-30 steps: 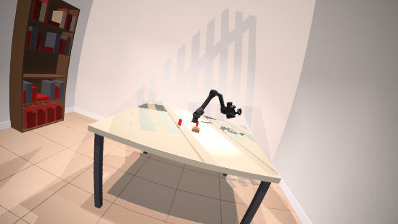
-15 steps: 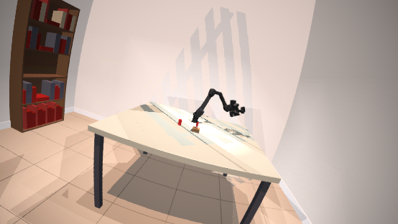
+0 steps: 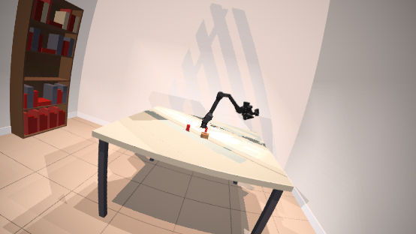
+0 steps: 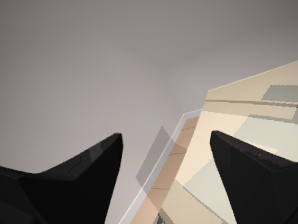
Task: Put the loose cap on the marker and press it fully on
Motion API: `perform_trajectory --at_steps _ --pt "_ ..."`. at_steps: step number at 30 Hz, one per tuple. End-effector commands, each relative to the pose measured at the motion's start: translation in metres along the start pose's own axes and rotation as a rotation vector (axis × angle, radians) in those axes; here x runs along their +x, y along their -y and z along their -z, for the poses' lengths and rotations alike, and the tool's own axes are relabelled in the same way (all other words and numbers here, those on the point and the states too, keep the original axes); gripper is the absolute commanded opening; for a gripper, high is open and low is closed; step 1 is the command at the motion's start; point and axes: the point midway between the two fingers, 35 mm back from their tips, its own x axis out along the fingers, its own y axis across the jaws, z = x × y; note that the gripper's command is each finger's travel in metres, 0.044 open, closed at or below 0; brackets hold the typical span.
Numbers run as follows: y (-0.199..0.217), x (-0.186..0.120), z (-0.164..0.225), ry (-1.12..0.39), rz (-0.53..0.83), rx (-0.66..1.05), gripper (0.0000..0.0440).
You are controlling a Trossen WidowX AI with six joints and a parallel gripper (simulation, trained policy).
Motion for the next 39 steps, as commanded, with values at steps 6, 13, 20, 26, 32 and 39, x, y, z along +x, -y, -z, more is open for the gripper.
perform_trajectory --at_steps 6,13,20,26,32,39 --pt "-0.005 0.023 -0.023 -0.019 -0.019 0.027 0.0302" --pt "-0.004 0.039 -0.04 -0.036 -0.027 0.046 0.0317" --pt "-0.001 0.055 -0.056 -0.057 -0.032 0.069 0.033" --pt "0.003 0.067 -0.07 -0.076 -0.033 0.089 0.0338" --pt "0.009 0.079 -0.083 -0.097 -0.03 0.11 0.0342" --pt "0.018 0.091 -0.097 -0.123 -0.021 0.135 0.0341"
